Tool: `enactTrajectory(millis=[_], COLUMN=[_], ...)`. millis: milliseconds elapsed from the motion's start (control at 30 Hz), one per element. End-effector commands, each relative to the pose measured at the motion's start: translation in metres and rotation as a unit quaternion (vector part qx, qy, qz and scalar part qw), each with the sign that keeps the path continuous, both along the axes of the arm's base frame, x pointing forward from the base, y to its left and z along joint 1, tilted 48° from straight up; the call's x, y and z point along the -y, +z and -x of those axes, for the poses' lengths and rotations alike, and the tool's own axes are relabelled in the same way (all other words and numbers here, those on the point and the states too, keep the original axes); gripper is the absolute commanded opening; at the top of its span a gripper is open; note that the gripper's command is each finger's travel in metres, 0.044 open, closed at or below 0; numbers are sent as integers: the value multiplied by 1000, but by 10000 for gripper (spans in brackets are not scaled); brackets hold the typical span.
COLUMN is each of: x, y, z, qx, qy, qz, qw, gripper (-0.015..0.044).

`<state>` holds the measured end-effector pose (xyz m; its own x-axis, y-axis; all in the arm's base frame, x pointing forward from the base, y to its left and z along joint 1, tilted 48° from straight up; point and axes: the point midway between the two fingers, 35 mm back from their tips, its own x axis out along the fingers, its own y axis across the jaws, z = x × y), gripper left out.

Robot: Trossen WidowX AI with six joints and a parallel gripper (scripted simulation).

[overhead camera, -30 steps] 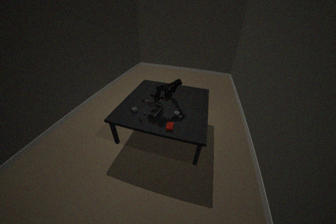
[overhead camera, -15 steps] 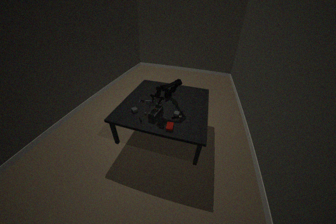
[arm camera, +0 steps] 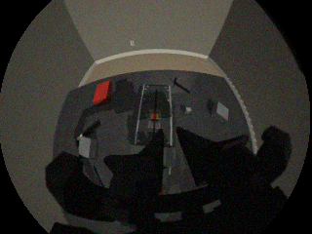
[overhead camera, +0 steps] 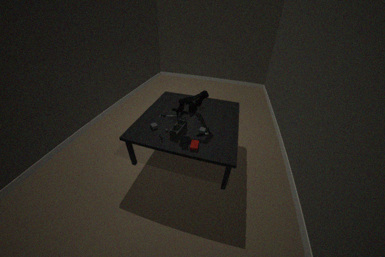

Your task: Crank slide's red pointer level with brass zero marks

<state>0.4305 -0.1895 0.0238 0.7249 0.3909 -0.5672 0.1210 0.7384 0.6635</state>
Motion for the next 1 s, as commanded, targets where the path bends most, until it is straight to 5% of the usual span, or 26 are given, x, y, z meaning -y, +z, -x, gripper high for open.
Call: enactTrajectory(millis=[0,633,967], x=[0,0,0], y=[0,0,0], z=[0,0,0], qx=[0,0,0], qy=[0,0,0], qz=[0,0,0], qw=[1000,1000,1000], gripper=[0,0,262])
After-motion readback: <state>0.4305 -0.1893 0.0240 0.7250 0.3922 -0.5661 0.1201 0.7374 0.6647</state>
